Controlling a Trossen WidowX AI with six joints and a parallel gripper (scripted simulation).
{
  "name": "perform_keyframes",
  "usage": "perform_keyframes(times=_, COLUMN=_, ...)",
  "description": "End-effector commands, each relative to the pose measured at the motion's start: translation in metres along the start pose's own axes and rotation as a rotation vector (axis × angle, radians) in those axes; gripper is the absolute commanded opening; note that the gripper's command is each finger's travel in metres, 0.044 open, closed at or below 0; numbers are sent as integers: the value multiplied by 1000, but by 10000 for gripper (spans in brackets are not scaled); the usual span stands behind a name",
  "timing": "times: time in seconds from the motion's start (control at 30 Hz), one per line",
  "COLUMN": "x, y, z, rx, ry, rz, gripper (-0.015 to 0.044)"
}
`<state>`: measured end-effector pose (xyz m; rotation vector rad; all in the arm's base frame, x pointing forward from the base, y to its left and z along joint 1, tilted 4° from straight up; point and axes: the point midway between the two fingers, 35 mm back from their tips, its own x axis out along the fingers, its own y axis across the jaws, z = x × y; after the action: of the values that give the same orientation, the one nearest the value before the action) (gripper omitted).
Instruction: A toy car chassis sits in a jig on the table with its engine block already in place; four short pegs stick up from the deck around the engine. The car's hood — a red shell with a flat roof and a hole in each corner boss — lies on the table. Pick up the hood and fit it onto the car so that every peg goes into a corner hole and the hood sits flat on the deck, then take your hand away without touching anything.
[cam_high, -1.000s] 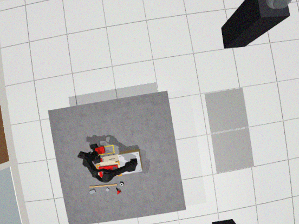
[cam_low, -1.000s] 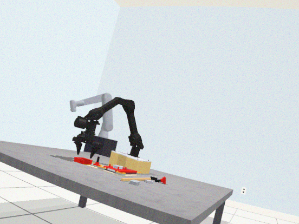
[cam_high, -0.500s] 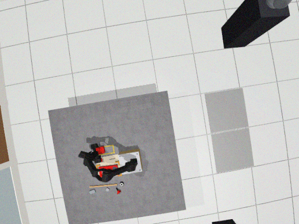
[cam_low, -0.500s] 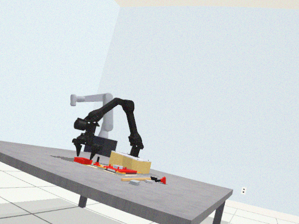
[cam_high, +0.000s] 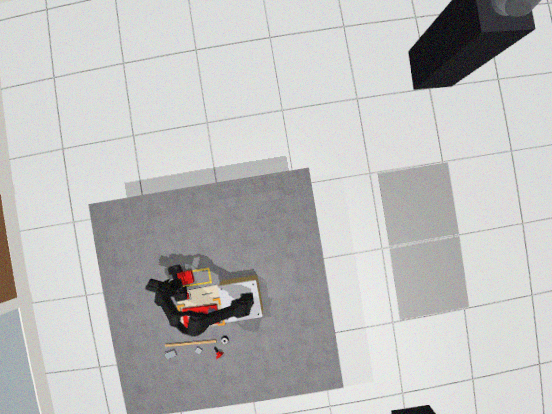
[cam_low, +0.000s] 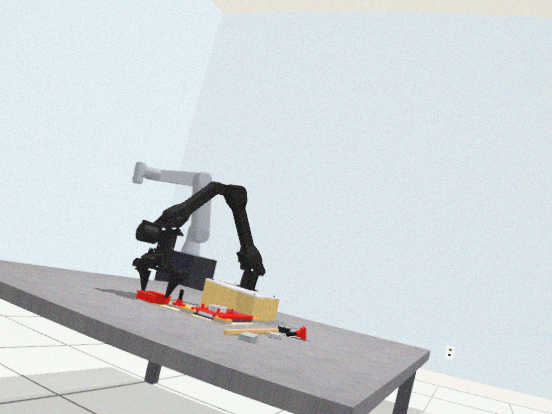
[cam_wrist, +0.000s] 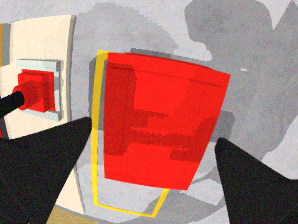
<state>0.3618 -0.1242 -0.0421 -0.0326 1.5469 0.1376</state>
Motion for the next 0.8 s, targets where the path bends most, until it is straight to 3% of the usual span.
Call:
perform_keyframes(times=0.0, x=2, y=-1, z=0, rx=5, ry=0, rz=-6, gripper=440)
perform_keyframes(times=0.67, x=12, y=-1, z=0, rx=5, ry=0, rz=-6, gripper=440)
perform_keyframes(times=0.77, x=10, y=0, z=0, rx=0, ry=0, rz=0, gripper=361)
